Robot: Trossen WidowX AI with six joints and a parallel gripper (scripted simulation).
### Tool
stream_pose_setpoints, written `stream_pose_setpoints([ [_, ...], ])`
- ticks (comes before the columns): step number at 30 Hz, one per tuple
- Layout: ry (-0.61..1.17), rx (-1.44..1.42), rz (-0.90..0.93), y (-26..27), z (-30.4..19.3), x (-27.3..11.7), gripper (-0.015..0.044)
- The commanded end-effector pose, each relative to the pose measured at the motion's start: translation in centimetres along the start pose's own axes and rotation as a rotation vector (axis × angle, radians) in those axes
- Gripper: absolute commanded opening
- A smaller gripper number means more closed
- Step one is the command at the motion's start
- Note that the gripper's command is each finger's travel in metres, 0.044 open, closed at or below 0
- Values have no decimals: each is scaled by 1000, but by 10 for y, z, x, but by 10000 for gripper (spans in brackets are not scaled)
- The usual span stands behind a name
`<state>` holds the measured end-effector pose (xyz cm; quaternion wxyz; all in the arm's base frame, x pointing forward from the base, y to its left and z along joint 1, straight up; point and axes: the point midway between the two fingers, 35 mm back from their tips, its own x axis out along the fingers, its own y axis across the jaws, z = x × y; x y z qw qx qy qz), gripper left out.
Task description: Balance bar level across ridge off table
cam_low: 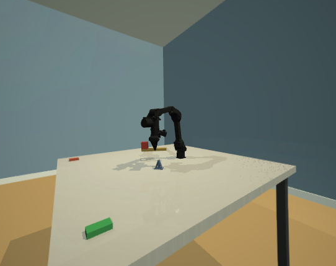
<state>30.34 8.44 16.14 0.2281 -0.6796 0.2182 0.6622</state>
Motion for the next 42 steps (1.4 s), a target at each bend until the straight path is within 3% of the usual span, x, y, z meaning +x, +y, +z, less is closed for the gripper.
stream_pose_setpoints([
  [1,-1,27,-4,-10,12,-2,0],
  [17,-6,120,-8,-44,59,-3,0],
  [42,-6,122,-8,-47,61,32,0],
])
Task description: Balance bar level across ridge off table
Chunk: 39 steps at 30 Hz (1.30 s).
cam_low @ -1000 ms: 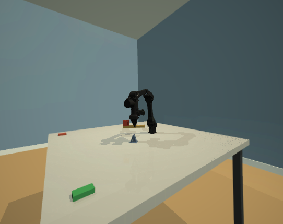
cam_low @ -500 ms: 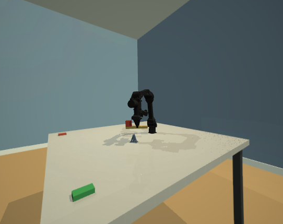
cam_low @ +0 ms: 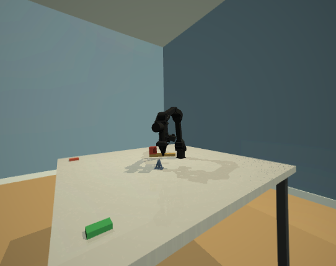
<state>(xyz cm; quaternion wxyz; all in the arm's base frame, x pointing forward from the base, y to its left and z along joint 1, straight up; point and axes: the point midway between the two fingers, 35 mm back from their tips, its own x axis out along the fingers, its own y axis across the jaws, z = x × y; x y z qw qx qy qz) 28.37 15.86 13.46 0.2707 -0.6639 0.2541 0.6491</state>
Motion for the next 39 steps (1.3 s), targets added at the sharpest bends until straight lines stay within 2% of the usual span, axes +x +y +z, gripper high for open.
stream_pose_setpoints([
  [1,-1,4,-1,0,0,7,0],
  [39,-1,4,-1,0,0,15,0],
])
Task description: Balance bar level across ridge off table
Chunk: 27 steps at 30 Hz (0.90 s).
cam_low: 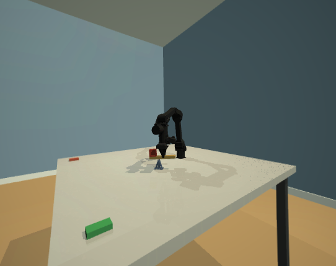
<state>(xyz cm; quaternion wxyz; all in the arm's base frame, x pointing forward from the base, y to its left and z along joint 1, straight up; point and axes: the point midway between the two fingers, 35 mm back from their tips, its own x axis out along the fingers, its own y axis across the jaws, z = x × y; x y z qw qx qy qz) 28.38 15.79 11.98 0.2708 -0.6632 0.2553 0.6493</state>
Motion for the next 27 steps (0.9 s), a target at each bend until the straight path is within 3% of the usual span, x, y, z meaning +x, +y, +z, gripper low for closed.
stream_pose_setpoints([
  [1,-1,2,-3,-1,0,0,0],
  [27,-1,2,-3,-1,0,3,0],
])
